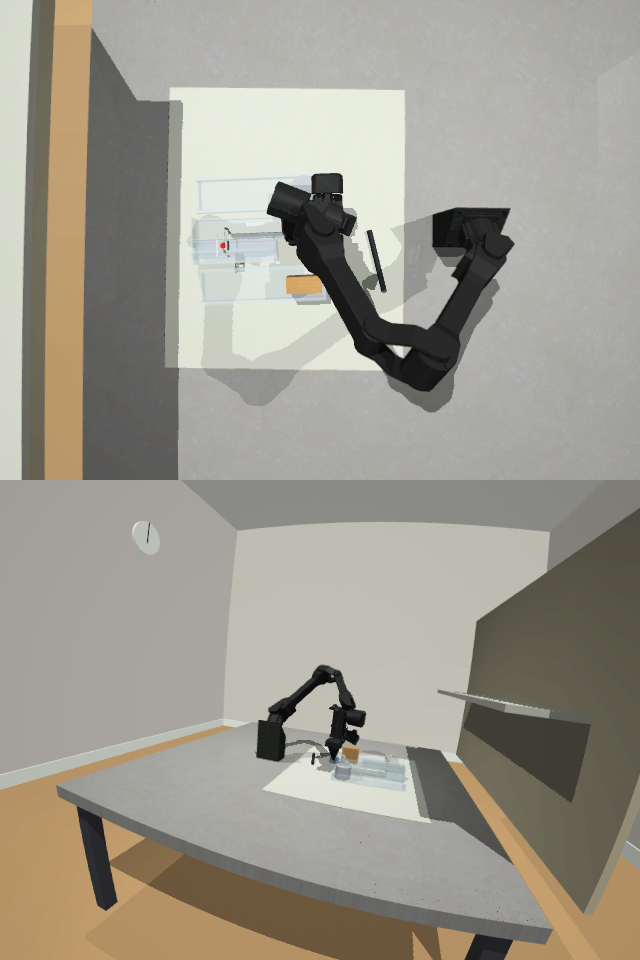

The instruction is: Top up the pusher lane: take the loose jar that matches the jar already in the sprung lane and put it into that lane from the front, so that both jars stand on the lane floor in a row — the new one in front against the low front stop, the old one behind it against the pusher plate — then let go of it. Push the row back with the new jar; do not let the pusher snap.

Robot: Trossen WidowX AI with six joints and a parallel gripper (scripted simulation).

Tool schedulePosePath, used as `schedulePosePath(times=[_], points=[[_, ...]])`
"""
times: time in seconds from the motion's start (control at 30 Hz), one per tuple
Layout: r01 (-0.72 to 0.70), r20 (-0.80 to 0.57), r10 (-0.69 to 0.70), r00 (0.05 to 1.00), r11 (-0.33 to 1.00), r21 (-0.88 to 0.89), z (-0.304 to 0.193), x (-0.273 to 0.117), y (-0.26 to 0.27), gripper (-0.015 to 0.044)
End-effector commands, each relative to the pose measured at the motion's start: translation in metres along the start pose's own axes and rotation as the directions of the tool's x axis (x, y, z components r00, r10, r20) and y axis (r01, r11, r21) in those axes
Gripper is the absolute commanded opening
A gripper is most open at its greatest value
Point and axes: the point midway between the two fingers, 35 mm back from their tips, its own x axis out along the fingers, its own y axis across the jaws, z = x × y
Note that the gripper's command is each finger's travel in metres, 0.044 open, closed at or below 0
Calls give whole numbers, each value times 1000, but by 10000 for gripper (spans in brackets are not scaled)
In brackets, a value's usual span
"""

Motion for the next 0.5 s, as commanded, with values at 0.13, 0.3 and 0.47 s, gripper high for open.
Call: schedulePosePath(times=[0.13,0.3,0.47], points=[[3,25,-3,1000,1000,-19,13,-3,0,0],[3,25,-3,1000,1000,-20,15,-3,0,0],[3,25,-3,1000,1000,-20,17,-3,0,0]])
